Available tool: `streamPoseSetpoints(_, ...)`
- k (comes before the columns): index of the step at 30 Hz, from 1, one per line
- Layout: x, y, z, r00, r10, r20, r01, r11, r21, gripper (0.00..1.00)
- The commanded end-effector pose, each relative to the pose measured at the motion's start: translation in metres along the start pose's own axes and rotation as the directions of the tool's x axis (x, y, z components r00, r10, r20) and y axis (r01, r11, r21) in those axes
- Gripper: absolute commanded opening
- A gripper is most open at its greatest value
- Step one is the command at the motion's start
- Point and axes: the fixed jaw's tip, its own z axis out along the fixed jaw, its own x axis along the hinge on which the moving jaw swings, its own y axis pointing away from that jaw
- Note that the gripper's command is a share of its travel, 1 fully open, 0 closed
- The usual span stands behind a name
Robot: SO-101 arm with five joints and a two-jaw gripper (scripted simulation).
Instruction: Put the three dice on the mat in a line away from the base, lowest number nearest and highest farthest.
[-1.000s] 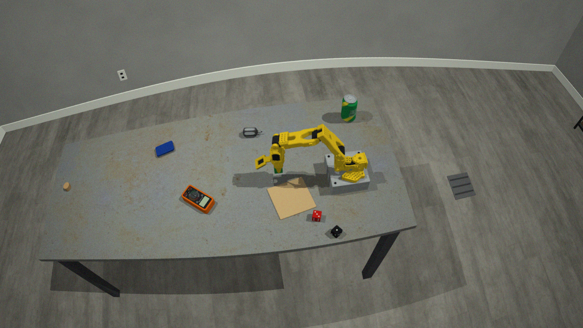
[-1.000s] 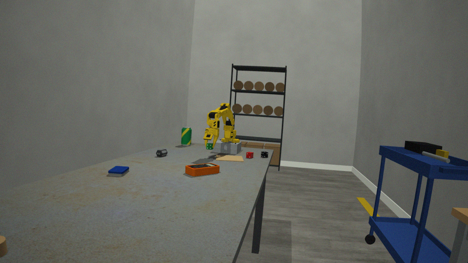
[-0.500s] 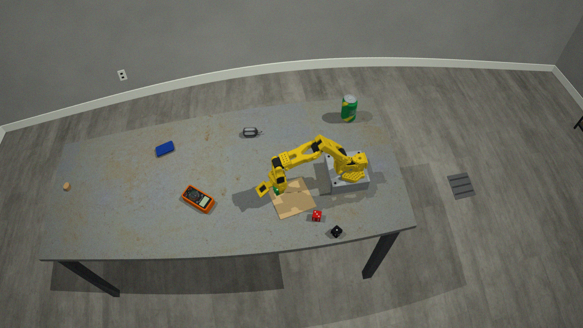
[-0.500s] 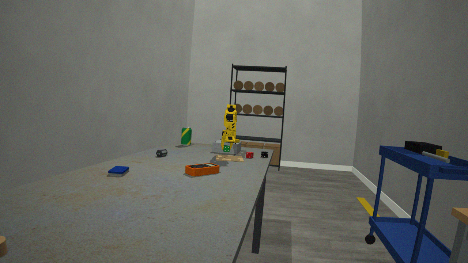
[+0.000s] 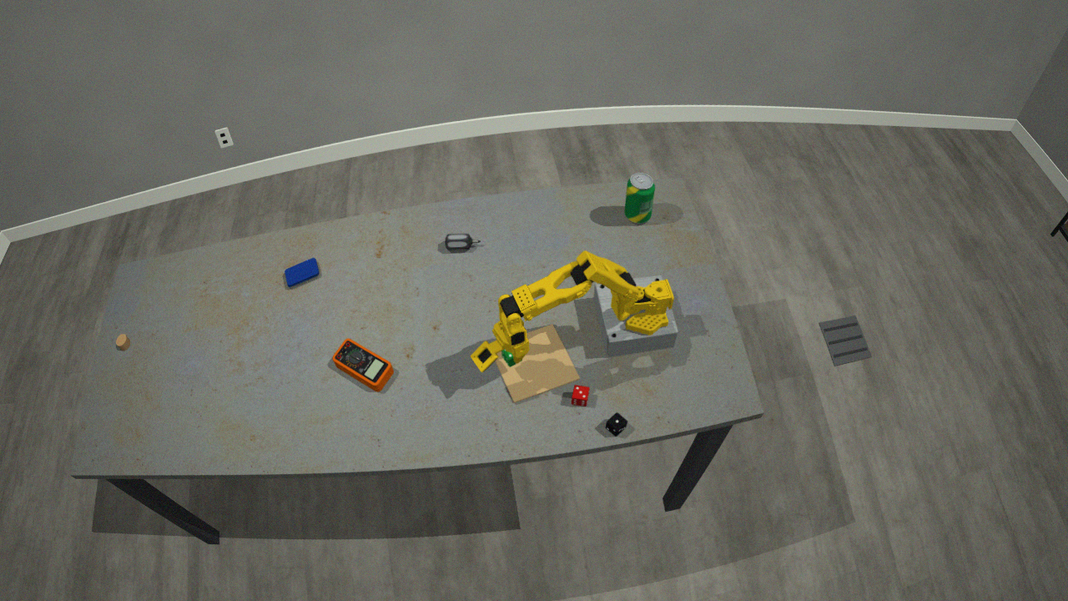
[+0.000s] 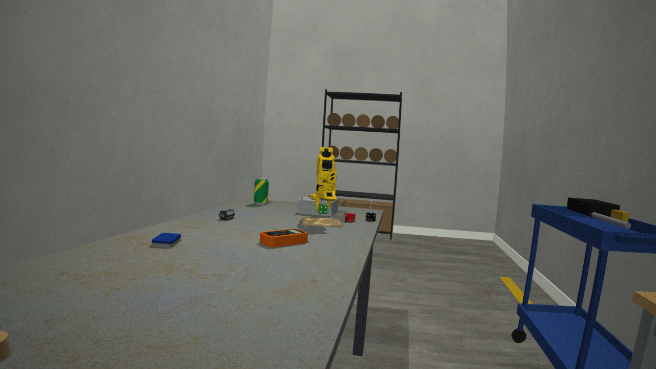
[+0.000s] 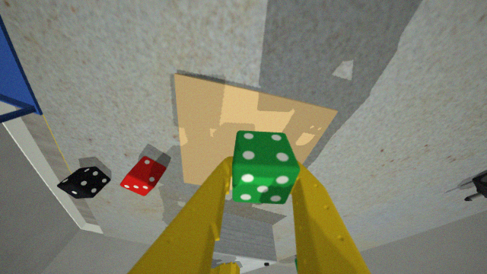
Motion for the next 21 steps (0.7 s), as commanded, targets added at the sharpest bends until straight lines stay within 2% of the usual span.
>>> streamPoseSetpoints(1,0.0014,0.0033,0.0023,1.0,-0.003,-0.017,0.003,1.0,-0.004,0.0)
streamPoseSetpoints(21,0.0015,0.0033,0.0064,1.0,-0.003,-0.017,0.003,1.0,-0.004,0.0)
